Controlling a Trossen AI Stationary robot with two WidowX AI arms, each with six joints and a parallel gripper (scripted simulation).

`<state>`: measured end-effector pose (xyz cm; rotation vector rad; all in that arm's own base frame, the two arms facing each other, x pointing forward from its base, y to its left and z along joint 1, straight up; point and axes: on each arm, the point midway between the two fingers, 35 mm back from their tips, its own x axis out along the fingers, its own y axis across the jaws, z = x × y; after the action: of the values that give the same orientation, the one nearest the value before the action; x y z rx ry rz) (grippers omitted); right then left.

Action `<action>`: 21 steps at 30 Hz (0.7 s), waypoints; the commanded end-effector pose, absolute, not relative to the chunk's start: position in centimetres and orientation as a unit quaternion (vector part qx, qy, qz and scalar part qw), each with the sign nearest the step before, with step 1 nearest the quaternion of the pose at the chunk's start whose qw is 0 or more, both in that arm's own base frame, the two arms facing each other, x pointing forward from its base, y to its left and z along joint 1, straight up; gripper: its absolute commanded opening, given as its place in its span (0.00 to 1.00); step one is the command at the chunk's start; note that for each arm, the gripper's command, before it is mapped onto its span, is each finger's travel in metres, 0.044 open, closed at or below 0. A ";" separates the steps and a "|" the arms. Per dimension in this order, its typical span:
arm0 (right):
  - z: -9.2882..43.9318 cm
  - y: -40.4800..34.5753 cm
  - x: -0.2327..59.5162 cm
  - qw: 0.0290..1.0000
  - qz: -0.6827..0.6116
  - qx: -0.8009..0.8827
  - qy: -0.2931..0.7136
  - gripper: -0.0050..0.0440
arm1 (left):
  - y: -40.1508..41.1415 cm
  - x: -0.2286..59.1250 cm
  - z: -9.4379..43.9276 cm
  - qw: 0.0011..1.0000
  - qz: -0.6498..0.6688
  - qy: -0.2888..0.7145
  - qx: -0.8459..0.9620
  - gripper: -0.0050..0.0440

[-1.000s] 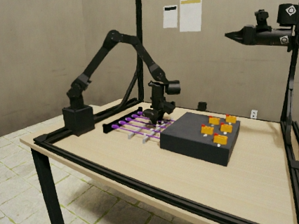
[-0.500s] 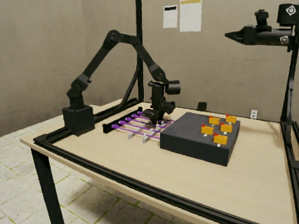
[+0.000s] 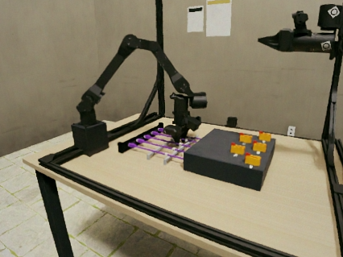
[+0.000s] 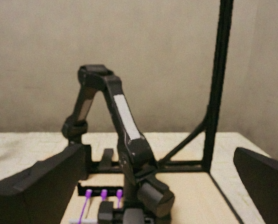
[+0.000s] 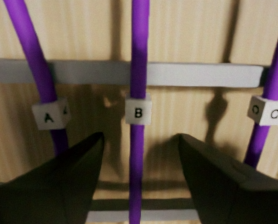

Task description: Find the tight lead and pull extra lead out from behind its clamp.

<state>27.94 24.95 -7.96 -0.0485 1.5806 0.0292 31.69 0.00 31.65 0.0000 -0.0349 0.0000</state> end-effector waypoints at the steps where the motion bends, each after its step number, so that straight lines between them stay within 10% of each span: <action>1: -7.6 25.3 28.2 0.707 0.020 -0.020 0.707 0.53 | 0.0 31.6 32.3 1.000 0.000 -0.025 0.000 1.00; 15: -7.6 25.3 28.2 0.707 0.020 -0.020 0.707 0.53 | 0.0 31.6 32.3 1.000 0.000 -0.025 0.000 1.00; 16: -7.0 25.4 28.5 0.711 0.020 -0.015 0.702 0.00 | 0.0 31.6 32.3 1.000 0.000 -0.025 0.000 1.00; 21: -7.0 25.4 28.5 0.711 0.020 -0.015 0.702 0.00 | 0.0 31.6 32.3 1.000 0.000 -0.025 0.000 1.00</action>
<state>27.95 25.06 -7.97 -0.0441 1.5812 0.0336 31.69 0.00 31.65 0.0000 -0.0349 0.0000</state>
